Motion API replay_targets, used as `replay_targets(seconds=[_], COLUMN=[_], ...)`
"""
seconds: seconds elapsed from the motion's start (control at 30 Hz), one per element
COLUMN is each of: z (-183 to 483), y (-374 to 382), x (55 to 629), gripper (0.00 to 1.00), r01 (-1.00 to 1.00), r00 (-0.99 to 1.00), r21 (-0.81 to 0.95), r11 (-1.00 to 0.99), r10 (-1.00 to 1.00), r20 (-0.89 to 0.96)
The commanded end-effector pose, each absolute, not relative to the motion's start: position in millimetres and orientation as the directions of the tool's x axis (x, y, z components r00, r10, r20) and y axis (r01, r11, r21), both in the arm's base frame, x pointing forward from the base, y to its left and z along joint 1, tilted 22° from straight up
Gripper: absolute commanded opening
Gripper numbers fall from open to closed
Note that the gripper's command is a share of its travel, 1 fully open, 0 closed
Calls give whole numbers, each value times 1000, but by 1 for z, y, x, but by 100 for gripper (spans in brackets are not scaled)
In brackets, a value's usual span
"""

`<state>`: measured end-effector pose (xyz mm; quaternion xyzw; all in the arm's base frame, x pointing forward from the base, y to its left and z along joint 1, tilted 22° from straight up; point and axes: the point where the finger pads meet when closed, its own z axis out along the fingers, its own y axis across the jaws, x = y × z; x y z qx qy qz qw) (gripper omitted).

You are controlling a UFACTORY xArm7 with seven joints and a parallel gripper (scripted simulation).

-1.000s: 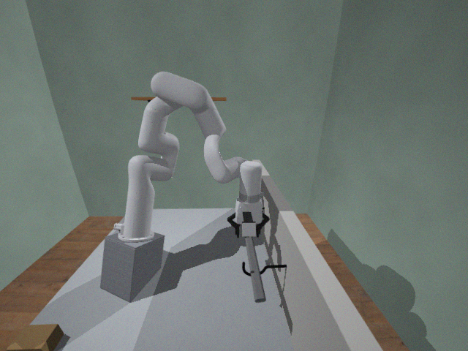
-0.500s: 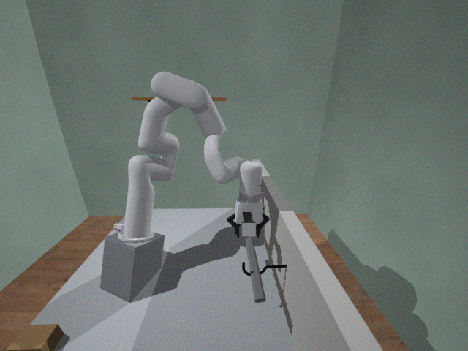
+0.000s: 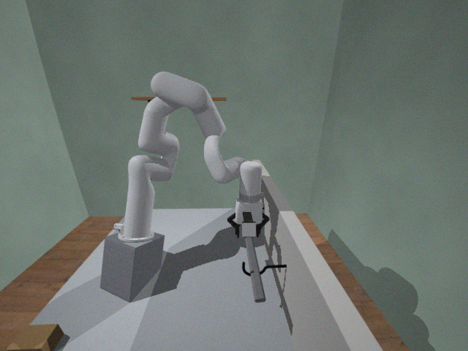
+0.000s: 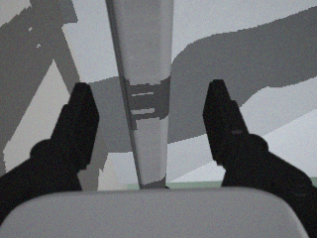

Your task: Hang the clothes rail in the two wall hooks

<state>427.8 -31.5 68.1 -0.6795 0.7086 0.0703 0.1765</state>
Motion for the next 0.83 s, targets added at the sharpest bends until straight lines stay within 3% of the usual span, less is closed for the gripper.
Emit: replay_targets(seconds=[0.0,0.8], z=[69,73], y=[-33,-34], x=[429,428], gripper=[81,81], r01=[-987,-987], r00=[-15,-15], r21=[-143,-143], r11=[68,68], r10=[-939,-939], r20=[-344,-344])
